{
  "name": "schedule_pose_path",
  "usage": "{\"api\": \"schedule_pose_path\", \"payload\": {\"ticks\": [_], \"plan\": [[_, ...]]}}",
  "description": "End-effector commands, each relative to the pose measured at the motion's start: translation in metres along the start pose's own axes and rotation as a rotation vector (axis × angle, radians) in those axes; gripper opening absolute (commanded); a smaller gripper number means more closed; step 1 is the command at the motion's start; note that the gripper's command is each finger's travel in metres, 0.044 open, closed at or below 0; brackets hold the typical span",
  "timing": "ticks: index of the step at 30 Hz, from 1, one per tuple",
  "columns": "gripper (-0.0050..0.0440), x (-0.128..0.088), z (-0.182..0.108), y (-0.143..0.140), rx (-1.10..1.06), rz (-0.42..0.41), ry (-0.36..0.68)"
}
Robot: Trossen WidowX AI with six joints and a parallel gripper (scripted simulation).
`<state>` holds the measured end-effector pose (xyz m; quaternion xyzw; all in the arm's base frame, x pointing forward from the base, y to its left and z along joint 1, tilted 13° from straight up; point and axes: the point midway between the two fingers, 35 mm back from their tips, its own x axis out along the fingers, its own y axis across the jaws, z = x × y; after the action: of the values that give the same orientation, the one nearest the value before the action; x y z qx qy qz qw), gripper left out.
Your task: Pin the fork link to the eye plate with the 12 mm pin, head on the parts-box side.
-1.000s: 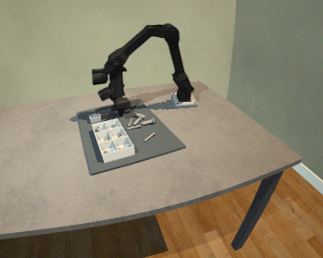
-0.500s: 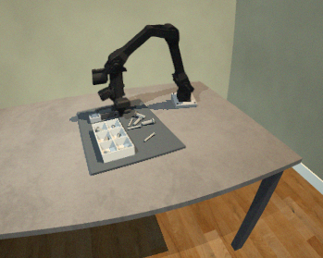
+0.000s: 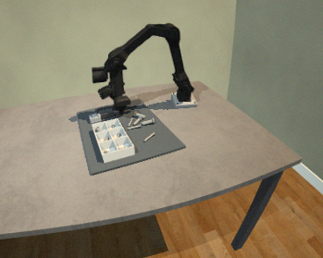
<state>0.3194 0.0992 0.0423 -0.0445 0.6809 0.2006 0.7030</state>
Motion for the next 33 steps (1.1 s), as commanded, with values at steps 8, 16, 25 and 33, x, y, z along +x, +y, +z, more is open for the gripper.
{"api": "schedule_pose_path", "payload": {"ticks": [8, 16, 25, 33], "plan": [[0.025, -0.022, 0.008, 0.0, -0.01, -0.006, -0.042], [0.025, -0.032, 0.007, 0.001, -0.01, -0.005, -0.04], [0.025, -0.039, 0.007, 0.001, -0.01, -0.006, -0.042], [0.025, -0.043, 0.007, 0.001, -0.009, -0.005, -0.037]]}}
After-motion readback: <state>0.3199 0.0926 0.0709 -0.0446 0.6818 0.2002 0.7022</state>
